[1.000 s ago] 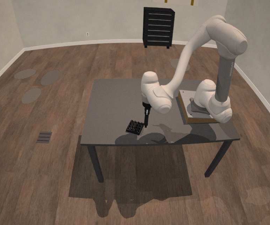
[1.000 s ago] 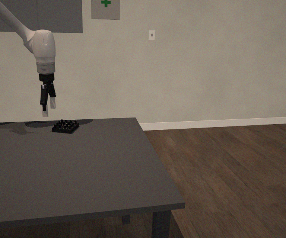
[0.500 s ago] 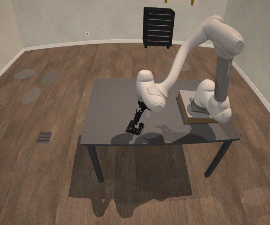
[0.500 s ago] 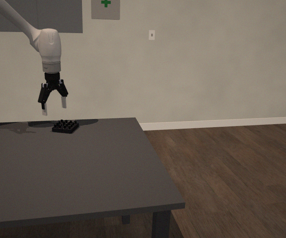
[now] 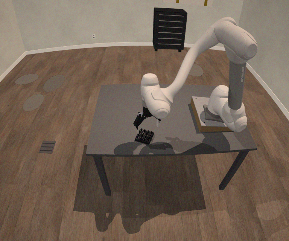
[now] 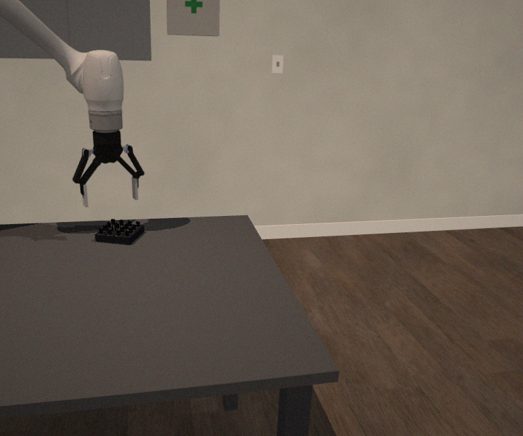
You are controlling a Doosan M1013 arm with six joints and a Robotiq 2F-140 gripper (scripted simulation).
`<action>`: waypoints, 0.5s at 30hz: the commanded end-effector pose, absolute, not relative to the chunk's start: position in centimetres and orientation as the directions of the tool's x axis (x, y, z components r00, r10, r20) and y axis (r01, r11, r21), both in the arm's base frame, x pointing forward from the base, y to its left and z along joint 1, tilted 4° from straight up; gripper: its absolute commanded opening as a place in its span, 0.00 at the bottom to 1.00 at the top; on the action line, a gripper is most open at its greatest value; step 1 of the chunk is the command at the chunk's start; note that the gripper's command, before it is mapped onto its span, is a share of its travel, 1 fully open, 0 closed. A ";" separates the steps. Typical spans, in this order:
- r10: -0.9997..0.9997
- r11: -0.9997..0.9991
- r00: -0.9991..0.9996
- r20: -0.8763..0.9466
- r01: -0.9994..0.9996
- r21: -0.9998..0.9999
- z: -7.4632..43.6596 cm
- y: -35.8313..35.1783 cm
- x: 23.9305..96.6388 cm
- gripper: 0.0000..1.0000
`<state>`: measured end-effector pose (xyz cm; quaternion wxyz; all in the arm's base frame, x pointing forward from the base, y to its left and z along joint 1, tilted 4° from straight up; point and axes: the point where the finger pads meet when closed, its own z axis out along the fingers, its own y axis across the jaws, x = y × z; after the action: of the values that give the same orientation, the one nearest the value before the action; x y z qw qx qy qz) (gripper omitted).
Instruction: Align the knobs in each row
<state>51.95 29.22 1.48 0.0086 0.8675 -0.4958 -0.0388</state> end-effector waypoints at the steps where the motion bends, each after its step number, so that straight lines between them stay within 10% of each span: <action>1: -0.930 -0.368 0.367 -0.039 -0.927 0.064 1.6 29.2 52.8 1.00; 15: -0.992 0.124 -0.125 -0.003 -0.989 0.075 1.9 29.0 55.8 1.00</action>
<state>55.15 29.01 1.85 0.0188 0.7012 -0.7119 -0.0347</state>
